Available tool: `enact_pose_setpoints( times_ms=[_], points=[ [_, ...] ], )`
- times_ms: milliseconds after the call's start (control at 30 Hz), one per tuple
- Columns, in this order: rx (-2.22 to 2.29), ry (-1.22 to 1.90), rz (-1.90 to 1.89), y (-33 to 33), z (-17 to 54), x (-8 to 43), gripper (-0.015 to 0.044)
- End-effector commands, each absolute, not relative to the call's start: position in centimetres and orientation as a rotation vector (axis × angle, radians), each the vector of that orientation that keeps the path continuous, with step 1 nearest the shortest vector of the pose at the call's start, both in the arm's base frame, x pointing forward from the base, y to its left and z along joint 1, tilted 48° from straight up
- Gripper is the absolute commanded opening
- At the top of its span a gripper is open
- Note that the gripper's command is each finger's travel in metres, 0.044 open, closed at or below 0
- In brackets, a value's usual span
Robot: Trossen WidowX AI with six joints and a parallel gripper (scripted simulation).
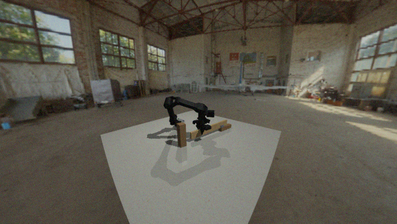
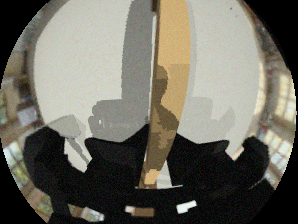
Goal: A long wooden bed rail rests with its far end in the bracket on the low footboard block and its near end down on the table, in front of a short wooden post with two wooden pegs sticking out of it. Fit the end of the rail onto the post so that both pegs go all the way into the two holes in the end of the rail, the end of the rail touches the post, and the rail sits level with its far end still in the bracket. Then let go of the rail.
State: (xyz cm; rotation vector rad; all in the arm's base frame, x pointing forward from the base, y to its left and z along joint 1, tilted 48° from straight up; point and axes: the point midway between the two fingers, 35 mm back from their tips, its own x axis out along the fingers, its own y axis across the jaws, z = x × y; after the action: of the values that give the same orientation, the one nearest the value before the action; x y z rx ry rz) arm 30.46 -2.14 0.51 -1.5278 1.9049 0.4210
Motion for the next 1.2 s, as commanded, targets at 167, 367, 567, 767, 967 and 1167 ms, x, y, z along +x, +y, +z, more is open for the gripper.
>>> enact_pose_setpoints(
  times_ms=[167, 367, 567, 767, 967, 1167],
  points=[
    [-1.524, 1.886, 0.428, -1.23, 0.97, 30.71, 0.0000],
    [-1.524, 1.886, 0.428, -1.00, 1.17, 30.74, 0.0000],
    [-1.524, 1.886, 0.429, -0.78, 1.37, 30.77, 0.0000],
    [-1.524, 1.886, 0.429, -0.88, 1.28, 30.75, 0.0000],
    [-1.524, 1.886, 0.428, -1.10, 1.07, 30.71, 0.0000],
    [-1.524, 1.886, 0.428, -1.19, 0.99, 30.70, 0.0000]
  ],
)
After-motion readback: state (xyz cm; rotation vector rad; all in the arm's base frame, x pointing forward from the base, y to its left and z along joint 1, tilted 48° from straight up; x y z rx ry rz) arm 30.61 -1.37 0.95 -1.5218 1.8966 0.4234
